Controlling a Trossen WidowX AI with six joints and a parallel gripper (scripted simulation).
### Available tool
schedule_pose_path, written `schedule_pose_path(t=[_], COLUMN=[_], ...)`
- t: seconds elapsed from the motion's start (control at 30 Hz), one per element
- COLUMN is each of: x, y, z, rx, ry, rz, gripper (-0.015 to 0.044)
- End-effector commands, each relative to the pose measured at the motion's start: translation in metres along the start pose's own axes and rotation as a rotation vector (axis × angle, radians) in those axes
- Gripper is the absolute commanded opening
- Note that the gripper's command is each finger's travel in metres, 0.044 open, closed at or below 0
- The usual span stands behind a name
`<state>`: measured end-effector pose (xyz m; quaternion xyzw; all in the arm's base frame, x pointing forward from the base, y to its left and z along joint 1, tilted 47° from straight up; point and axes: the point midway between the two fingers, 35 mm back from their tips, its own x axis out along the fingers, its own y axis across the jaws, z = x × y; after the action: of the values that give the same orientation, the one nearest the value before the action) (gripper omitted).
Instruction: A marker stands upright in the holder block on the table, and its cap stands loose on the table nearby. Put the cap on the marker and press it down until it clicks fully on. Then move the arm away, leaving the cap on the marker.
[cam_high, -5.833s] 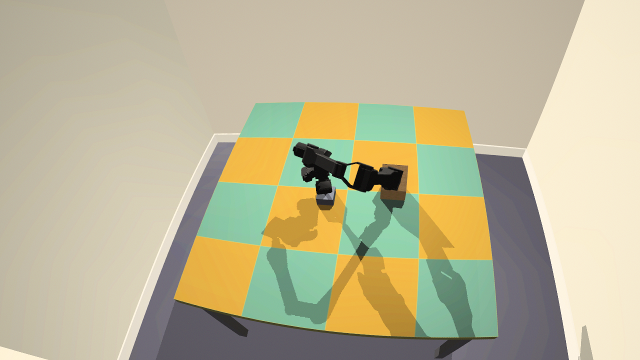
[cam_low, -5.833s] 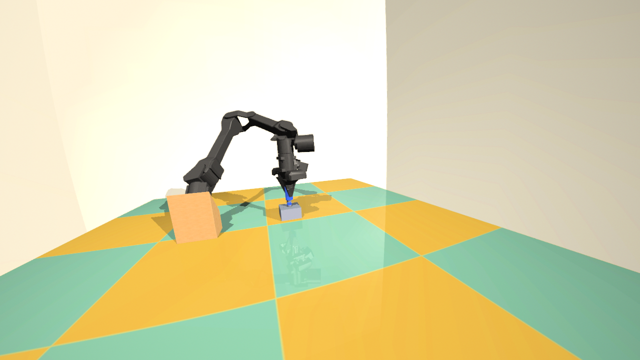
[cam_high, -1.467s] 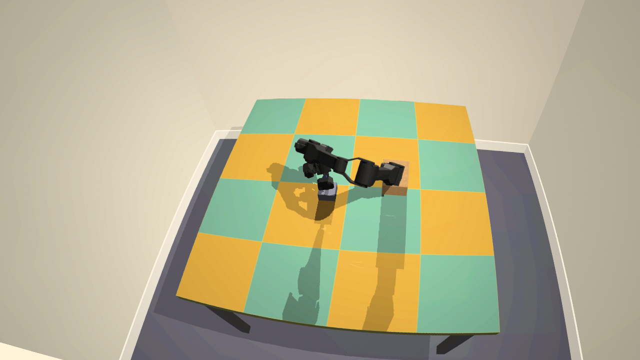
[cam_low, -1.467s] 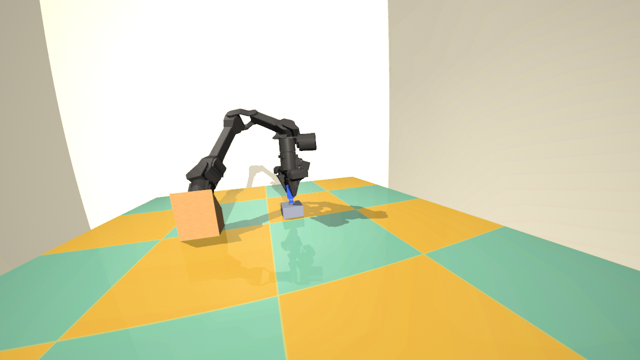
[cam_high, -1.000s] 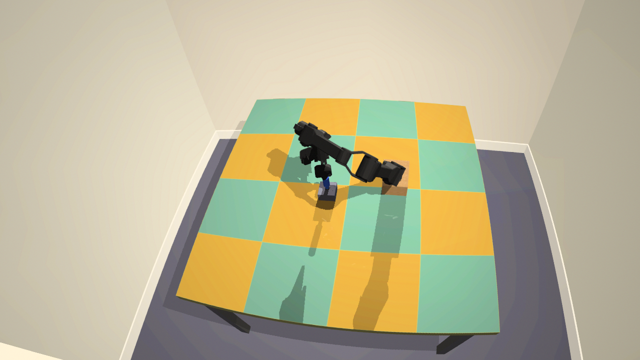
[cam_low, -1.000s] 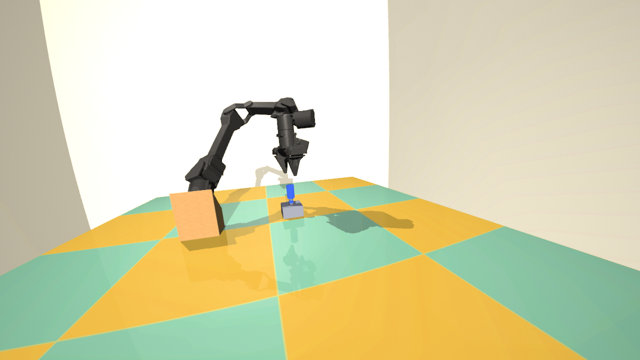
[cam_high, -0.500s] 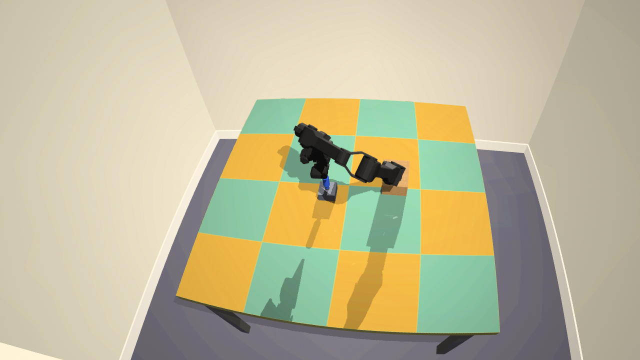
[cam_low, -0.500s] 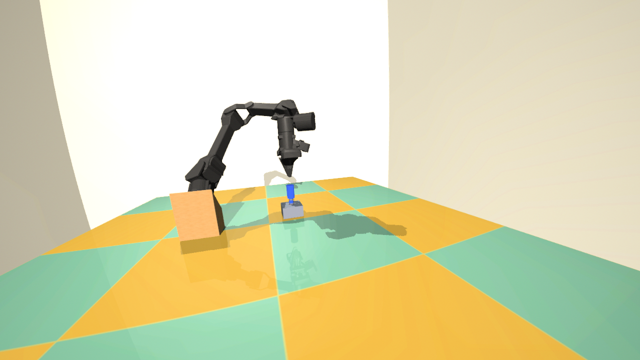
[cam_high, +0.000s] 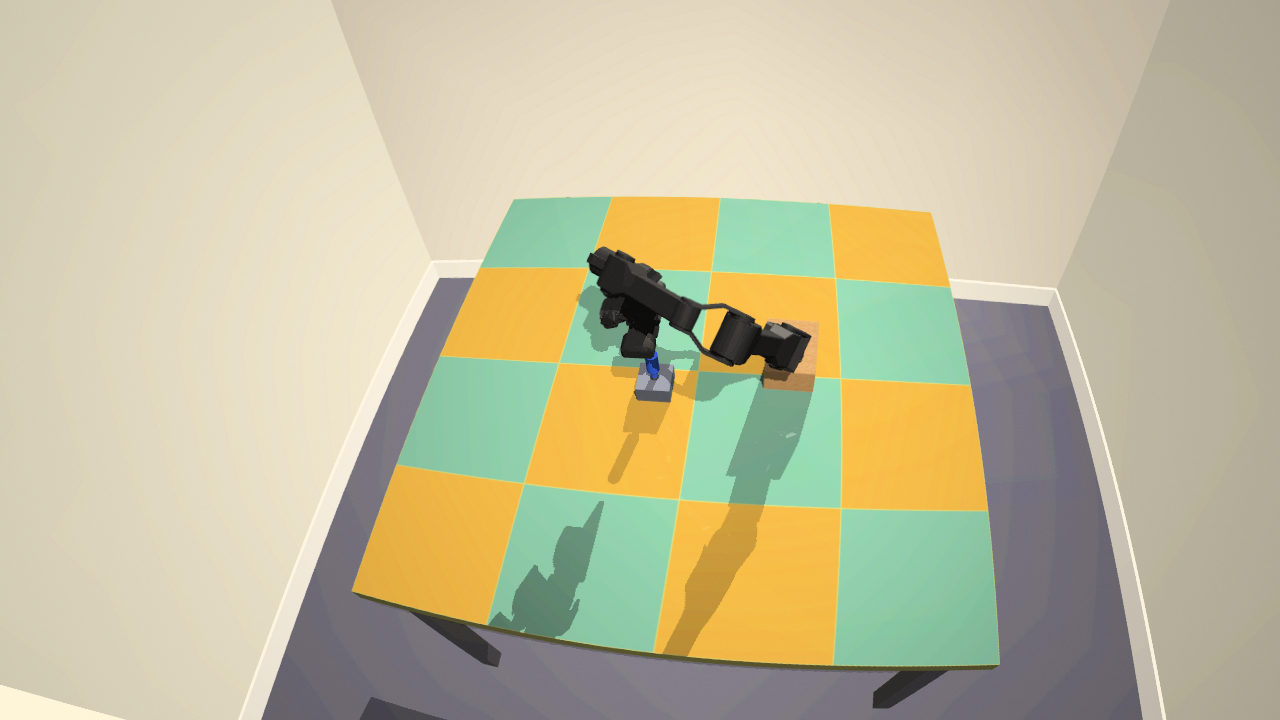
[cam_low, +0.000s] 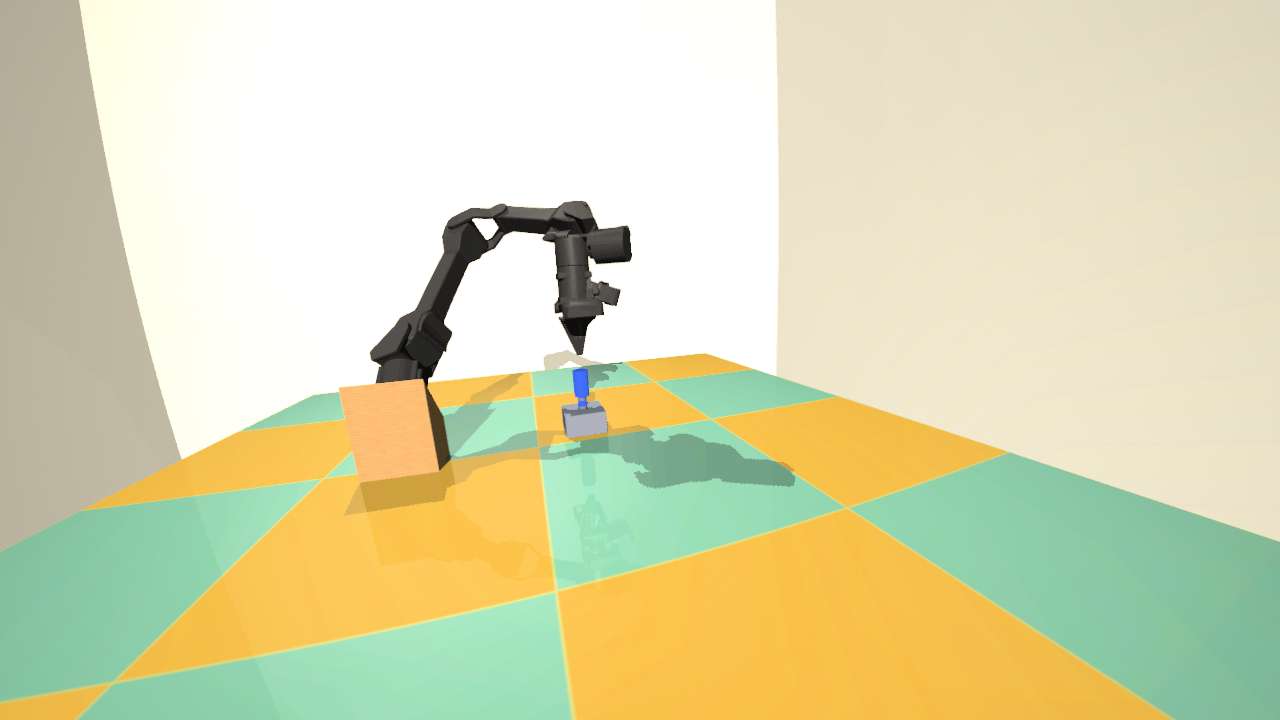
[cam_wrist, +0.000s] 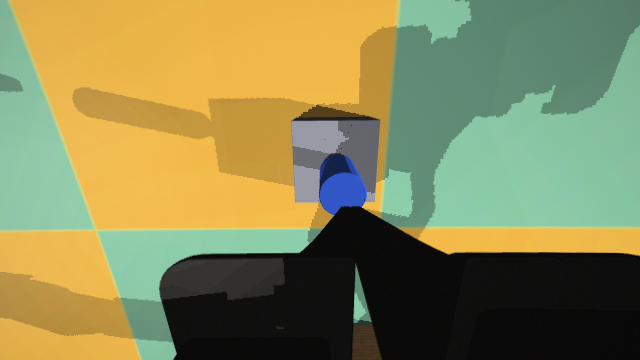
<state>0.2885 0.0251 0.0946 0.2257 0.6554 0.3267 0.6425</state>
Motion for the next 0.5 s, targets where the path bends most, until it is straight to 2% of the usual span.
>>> schedule_pose_path(t=[0.0, 0.47], x=[0.006, 0.027], y=[0.001, 0.001], z=[-0.001, -0.002], rx=[0.007, 0.007], ry=[0.004, 0.003], rz=[0.005, 0.006], gripper=[0.0000, 0.0000])
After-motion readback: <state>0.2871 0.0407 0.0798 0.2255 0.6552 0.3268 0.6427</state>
